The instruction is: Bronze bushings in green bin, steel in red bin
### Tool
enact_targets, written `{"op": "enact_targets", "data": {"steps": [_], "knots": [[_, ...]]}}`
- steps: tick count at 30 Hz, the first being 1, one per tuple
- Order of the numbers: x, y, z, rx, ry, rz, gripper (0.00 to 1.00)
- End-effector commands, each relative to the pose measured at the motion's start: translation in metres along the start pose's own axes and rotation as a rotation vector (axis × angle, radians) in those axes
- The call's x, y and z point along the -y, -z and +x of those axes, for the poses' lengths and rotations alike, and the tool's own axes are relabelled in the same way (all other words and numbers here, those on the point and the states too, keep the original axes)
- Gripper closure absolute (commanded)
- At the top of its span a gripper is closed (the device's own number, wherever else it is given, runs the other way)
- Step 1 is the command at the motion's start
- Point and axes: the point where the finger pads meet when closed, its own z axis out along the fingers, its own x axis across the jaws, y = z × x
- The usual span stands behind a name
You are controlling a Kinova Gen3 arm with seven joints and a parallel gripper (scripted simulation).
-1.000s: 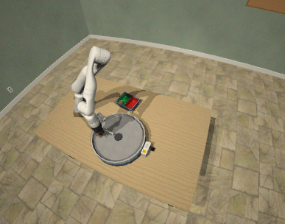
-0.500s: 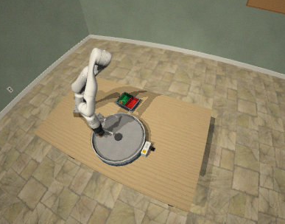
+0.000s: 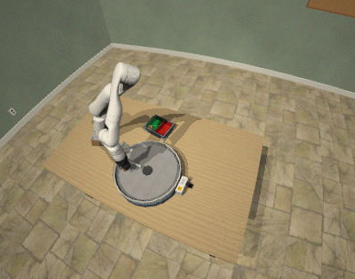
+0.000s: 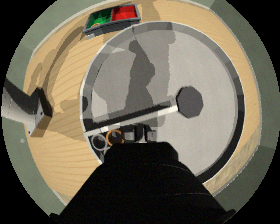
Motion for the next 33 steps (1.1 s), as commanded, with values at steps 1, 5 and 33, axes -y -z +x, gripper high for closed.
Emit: {"op": "enact_targets", "data": {"steps": [1,5,33], "knots": [[-0.0012,-0.0007,-0.0010,0.002,-0.003,-0.001,0.60],[-0.0012,-0.0007,-0.0010,0.002,-0.003,-0.001,0.60],[-0.0012,-0.0005,-0.0005,0.001,-0.003,-0.001,1.00]]}}
